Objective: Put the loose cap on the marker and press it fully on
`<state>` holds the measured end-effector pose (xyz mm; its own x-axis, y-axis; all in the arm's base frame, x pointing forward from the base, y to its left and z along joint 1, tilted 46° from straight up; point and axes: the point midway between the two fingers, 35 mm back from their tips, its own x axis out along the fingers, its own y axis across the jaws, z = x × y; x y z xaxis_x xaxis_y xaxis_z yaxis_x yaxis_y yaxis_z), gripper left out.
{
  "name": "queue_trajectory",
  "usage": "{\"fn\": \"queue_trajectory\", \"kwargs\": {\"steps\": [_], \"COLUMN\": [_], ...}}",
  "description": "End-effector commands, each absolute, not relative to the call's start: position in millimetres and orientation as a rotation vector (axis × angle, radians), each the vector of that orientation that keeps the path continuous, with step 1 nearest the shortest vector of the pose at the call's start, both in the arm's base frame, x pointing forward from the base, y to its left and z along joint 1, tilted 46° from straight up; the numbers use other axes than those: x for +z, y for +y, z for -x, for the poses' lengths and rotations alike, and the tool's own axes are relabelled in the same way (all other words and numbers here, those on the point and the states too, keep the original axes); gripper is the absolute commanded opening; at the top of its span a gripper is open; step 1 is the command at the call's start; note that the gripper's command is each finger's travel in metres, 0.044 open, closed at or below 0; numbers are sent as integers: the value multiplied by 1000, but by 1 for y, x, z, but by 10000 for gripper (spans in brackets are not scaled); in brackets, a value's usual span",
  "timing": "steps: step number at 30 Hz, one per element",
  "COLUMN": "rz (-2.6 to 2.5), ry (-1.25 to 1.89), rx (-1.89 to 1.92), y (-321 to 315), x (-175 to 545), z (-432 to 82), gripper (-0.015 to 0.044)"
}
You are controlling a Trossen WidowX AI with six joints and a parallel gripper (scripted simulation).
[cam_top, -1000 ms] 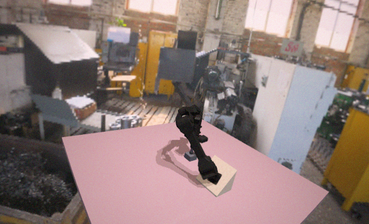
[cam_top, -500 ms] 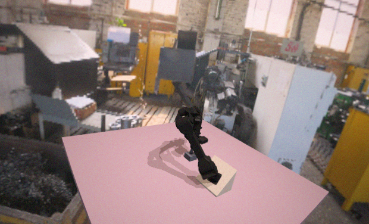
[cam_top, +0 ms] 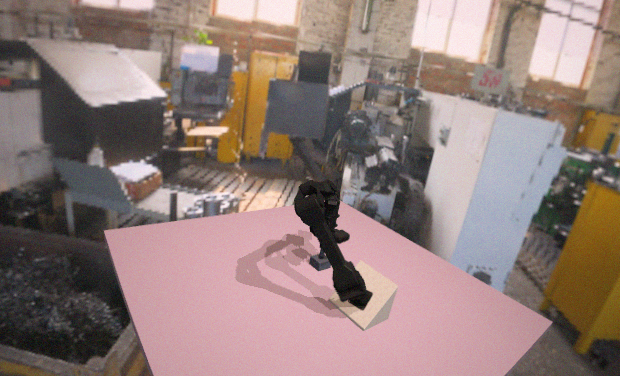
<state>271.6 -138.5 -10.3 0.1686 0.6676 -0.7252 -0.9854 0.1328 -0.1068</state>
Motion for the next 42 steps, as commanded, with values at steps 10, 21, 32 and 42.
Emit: {"fn": "queue_trajectory", "kwargs": {"steps": [10, 21, 32, 42], "rz": [624, 624, 624, 624], "ry": [572, 572, 571, 571], "rx": [1362, 1362, 1362, 1362], "y": [-113, -109, -106, -103], "x": [-34, -41, -47, -54], "z": [-275, -276, -278, -282], "gripper": [0, 0, 0, 0]}}
